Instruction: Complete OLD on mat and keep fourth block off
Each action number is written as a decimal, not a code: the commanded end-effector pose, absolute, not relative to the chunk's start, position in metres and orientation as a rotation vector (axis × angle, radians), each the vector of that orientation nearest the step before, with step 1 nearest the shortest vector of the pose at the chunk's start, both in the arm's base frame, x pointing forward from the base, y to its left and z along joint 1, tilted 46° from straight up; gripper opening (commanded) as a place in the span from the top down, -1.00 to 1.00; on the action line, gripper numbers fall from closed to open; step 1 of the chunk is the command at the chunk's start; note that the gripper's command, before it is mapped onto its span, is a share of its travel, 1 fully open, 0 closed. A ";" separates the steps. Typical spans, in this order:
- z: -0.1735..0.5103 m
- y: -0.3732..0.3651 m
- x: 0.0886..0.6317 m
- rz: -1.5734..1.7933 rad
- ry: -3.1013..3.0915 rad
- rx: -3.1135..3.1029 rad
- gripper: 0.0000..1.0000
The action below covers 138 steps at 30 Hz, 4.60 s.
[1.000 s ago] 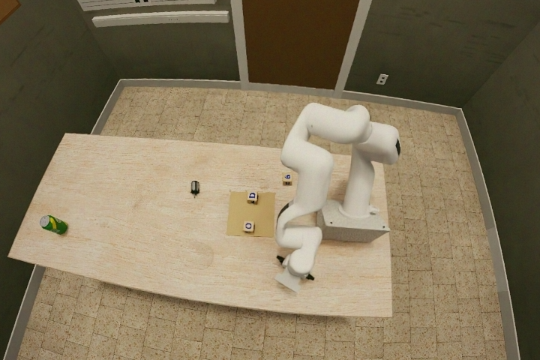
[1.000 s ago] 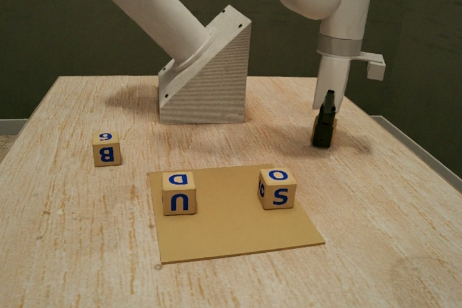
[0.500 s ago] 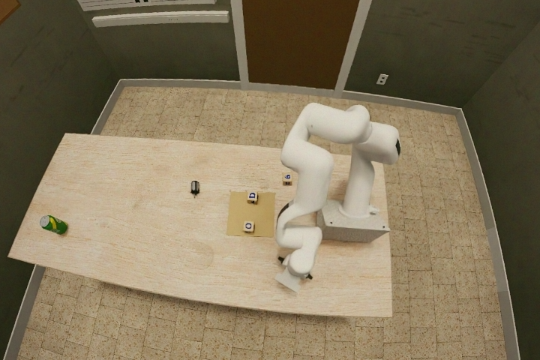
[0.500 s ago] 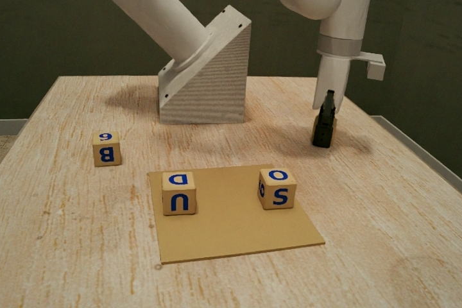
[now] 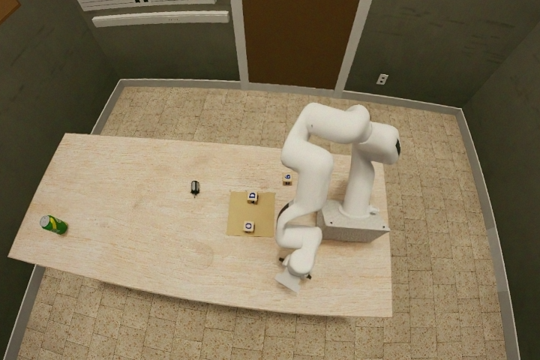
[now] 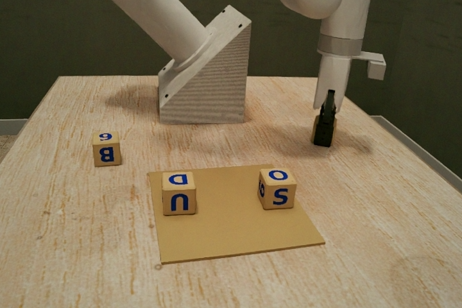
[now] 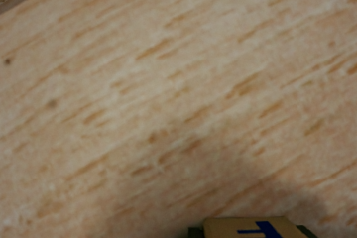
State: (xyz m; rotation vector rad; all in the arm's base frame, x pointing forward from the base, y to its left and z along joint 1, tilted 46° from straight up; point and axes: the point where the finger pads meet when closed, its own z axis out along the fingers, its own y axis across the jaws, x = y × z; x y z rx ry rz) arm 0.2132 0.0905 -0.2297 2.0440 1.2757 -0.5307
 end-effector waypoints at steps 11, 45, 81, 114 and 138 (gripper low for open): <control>-0.230 0.092 0.213 -0.529 1.277 2.045 0.17; -0.167 0.156 0.213 -0.529 1.277 2.045 0.17; -0.139 0.131 0.262 -0.294 0.689 2.231 0.17; -0.087 0.079 0.337 0.160 -0.357 2.280 0.17; -0.041 0.043 0.382 0.485 -1.104 2.097 0.17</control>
